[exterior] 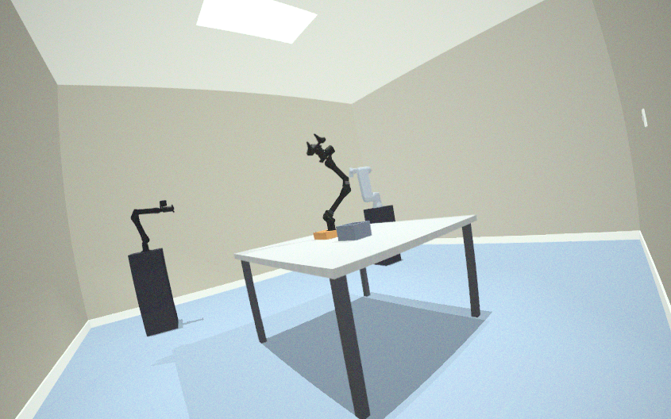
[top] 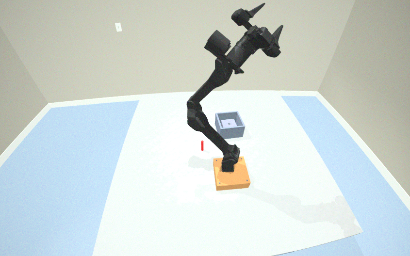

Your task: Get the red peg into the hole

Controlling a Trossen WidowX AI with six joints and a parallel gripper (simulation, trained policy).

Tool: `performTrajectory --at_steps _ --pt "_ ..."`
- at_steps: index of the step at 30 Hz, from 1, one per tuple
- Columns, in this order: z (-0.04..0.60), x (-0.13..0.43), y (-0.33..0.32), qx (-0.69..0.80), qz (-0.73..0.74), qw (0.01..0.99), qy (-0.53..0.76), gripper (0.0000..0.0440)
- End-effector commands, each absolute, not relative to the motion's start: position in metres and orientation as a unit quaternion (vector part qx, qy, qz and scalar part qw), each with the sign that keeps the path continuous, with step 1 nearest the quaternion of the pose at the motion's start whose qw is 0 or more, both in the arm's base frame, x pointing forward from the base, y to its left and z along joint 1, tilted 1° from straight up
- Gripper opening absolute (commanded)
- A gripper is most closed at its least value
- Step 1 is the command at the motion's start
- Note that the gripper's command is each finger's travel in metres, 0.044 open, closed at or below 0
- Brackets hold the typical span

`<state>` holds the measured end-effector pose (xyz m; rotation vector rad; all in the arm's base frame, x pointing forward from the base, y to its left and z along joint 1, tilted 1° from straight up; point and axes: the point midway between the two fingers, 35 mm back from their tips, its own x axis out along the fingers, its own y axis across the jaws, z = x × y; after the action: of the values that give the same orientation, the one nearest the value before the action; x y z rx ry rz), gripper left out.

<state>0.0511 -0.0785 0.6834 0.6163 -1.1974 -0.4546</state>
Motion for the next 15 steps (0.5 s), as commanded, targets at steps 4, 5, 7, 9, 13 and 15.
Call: performTrajectory --at_steps 4,5,7,9,13,15 --pt "0.638 0.05 -0.128 0.403 -0.22 0.714 -0.529 0.044" --pt "0.631 0.052 -0.135 0.419 -0.224 0.708 -0.523 0.044" --pt "0.616 0.056 -0.146 0.448 -0.231 0.697 -0.51 0.044" --pt "0.6 0.061 -0.157 0.477 -0.239 0.686 -0.494 0.044" --pt "0.567 0.074 -0.175 0.531 -0.256 0.666 -0.457 0.044" --pt "0.55 0.082 -0.181 0.556 -0.264 0.656 -0.436 0.044"
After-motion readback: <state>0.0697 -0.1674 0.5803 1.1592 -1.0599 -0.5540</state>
